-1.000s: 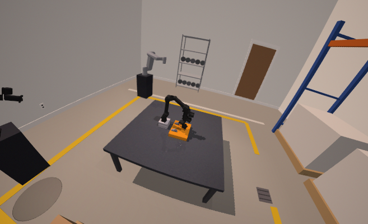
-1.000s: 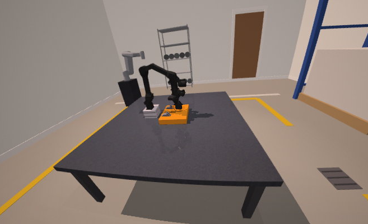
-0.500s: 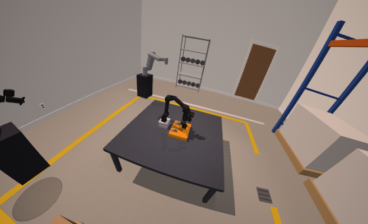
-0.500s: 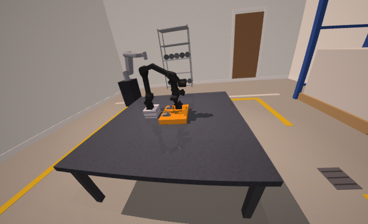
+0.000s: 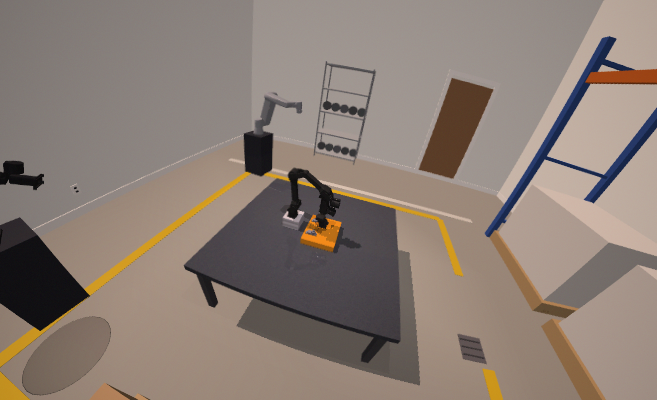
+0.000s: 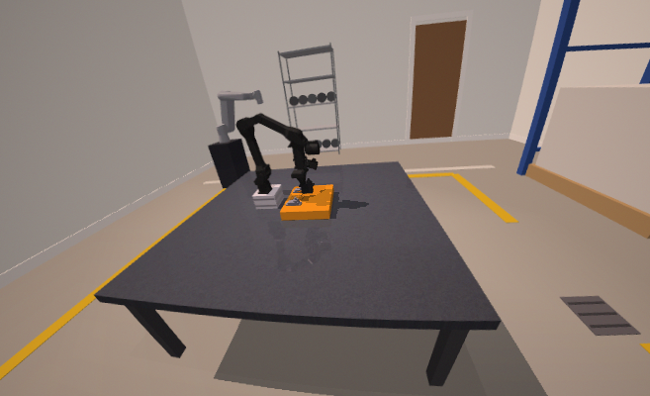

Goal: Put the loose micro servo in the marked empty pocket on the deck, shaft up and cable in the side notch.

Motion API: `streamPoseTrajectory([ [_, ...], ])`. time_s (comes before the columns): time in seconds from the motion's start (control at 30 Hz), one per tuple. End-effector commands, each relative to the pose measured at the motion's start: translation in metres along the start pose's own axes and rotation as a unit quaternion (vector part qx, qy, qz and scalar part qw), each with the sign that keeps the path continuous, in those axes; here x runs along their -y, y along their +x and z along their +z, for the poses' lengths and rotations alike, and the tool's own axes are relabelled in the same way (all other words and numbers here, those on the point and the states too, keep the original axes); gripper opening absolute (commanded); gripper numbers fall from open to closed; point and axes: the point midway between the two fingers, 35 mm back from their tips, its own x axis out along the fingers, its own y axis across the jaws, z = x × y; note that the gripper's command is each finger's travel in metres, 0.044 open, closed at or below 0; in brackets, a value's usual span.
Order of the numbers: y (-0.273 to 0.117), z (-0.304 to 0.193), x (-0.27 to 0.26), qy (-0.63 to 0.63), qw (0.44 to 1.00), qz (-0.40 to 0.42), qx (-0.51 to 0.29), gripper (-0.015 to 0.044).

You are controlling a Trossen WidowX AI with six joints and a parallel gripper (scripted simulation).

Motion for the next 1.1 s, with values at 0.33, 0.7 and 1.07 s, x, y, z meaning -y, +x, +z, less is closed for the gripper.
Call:
streamPoseTrajectory([
  [0.33,-0.001,-0.058,0.001,-0.003,1.0,-0.001,0.002,0.0],
  [0.7,0.005,-0.063,0.001,-0.003,1.0,-0.001,0.002,0.0],
  [1.07,0.019,-0.063,0.001,-0.003,1.0,-0.001,0.002,0.0],
])
